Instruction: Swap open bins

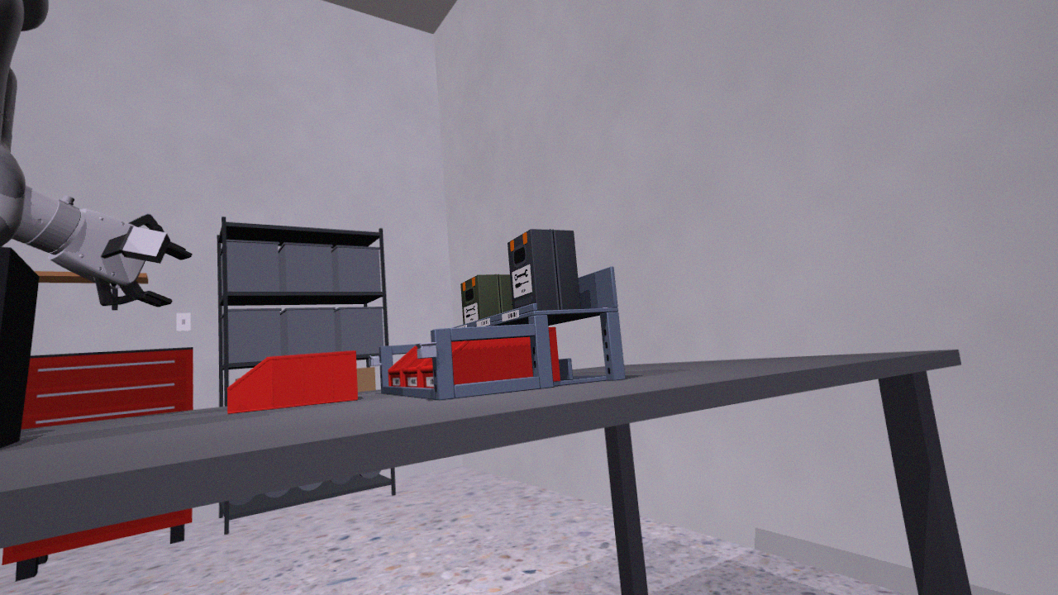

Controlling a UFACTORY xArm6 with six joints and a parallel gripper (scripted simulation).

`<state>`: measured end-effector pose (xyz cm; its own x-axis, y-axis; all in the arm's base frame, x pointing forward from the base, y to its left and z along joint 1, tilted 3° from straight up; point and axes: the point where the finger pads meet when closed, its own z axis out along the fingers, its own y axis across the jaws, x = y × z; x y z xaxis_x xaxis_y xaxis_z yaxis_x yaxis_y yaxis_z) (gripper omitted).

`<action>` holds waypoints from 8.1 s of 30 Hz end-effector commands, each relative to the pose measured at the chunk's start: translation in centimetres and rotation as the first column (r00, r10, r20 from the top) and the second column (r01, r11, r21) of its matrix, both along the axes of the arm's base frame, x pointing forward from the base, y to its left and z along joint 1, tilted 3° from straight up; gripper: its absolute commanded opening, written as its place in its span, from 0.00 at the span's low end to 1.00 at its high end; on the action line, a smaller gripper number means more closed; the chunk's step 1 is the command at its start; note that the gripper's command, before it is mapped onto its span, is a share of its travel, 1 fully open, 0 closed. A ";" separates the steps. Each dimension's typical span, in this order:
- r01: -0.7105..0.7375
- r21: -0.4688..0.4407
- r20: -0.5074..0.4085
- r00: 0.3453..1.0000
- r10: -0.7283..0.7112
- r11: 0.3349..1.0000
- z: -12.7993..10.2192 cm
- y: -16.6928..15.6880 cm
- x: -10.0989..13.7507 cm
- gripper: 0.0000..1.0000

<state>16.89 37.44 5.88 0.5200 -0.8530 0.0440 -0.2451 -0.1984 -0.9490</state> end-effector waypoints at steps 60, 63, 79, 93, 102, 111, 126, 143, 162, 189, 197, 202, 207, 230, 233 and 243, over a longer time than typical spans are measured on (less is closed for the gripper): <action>0.858 -0.186 -0.043 0.480 -0.876 0.479 2.5 -21.3 15.9 1.00; 0.898 -0.218 -0.077 0.374 -0.924 0.382 2.2 -23.6 16.0 1.00; 0.927 -0.374 -0.280 -0.101 -0.955 0.011 0.4 -30.7 14.5 1.00; 0.863 -0.479 -0.500 -0.417 -0.759 -0.159 -0.7 -31.9 14.1 1.00; 0.842 -0.501 -0.615 -0.508 -0.603 -0.198 -0.7 -31.6 15.3 1.00; 0.840 -0.493 -0.729 -0.540 -0.421 -0.225 0.2 -31.2 17.9 1.00; 0.854 -0.456 -0.820 -0.513 -0.255 -0.252 1.8 -31.3 21.3 1.00; 0.861 -0.435 -0.849 -0.490 -0.199 -0.264 2.6 -31.6 22.6 1.00; 0.861 -0.435 -0.849 -0.490 -0.198 -0.264 2.6 -31.6 22.7 1.00; 0.861 -0.435 -0.849 -0.490 -0.198 -0.264 2.6 -31.6 22.7 1.00; 0.861 -0.435 -0.849 -0.490 -0.198 -0.264 2.6 -31.6 22.7 1.00; 0.861 -0.435 -0.849 -0.490 -0.198 -0.264 2.6 -31.6 22.7 1.00; 0.861 -0.435 -0.849 -0.490 -0.198 -0.264 2.6 -31.6 22.7 1.00; 0.861 -0.435 -0.849 -0.490 -0.198 -0.264 2.6 -31.6 22.7 0.00; 0.861 -0.435 -0.849 -0.490 -0.198 -0.264 2.6 -31.6 22.7 0.00; 0.861 -0.435 -0.849 -0.490 -0.198 -0.264 2.6 -31.6 22.7 0.00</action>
